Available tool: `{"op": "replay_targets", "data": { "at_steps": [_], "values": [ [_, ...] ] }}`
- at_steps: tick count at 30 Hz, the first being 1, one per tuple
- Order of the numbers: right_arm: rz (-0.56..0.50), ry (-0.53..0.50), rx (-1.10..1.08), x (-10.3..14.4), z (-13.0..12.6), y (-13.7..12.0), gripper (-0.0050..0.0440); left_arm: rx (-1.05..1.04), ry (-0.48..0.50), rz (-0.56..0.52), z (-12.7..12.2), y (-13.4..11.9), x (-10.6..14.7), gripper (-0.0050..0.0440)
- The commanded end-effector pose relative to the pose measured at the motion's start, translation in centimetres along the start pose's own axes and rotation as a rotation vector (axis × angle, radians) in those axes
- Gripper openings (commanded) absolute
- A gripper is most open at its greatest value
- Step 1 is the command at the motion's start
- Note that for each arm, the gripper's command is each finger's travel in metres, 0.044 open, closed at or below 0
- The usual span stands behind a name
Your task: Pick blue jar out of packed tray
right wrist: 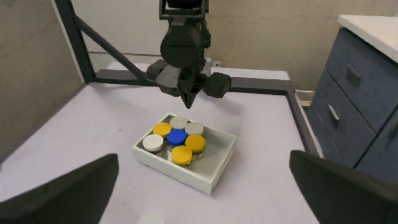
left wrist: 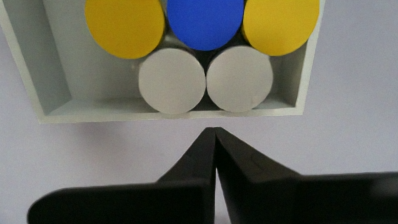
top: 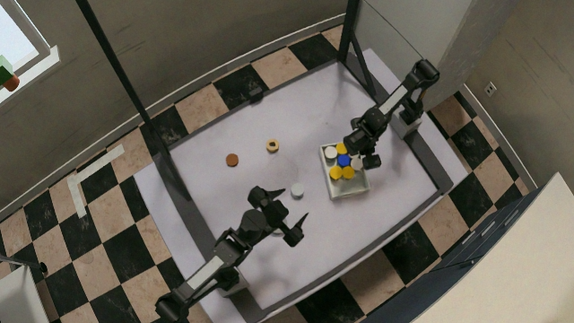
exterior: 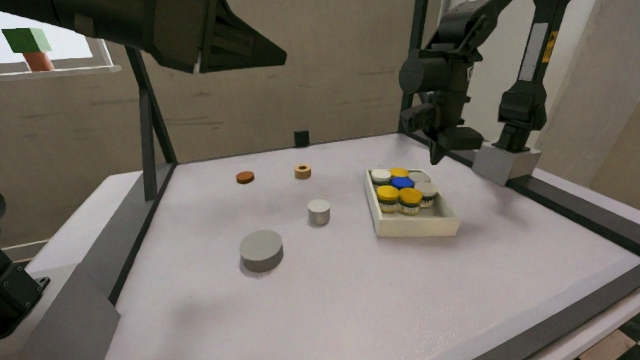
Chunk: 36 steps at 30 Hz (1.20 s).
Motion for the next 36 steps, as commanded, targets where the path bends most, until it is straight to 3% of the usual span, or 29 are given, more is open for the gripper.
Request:
{"op": "replay_targets", "data": {
  "at_steps": [1, 5, 11, 28, 29, 32, 34, 36],
  "values": [
    [-0.025, 0.01, -0.002, 0.3, 0.2, 0.6, 0.044, -0.002, 0.02, -0.032, -0.1, -0.1, 0.9, -0.0003],
    [-0.025, 0.01, -0.002, 0.3, 0.2, 0.6, 0.044, -0.002, 0.01, -0.018, 0.1, -0.1, 0.3, -0.0005],
    [-0.025, 0.01, -0.002, 0.3, 0.2, 0.6, 0.044, -0.002, 0.004, -0.01, 0.1, 0.0, -1.5, -0.005],
    [-0.025, 0.01, -0.002, 0.3, 0.2, 0.6, 0.044, -0.002, 0.004, -0.01, 0.1, 0.0, -4.8, -0.005],
    [-0.025, 0.01, -0.002, 0.3, 0.2, 0.6, 0.044, -0.003, 0.005, -0.011, 0.1, 0.0, -4.8, 0.0024],
    [-0.025, 0.01, -0.002, 0.3, 0.2, 0.6, 0.044, -0.004, 0.014, -0.023, 0.1, 0.1, -4.4, 0.0096],
    [-0.025, 0.01, -0.002, 0.3, 0.2, 0.6, 0.044, -0.004, 0.014, -0.023, 0.1, 0.1, -4.4, 0.0096],
    [-0.025, 0.01, -0.002, 0.3, 0.2, 0.6, 0.044, -0.004, 0.013, -0.023, 0.1, 0.1, -4.4, 0.0144]
  ]
}}
Point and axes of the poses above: on each arm, the point midway between the two fingers, 35 mm back from their tips, its own x axis back along the fingers, its own z axis across the jaws, y = z × x, the point moved 10 cm from there along x, back along the fingers, and after that the axes turned 12 degrees about -x, right-handed, at the moved point
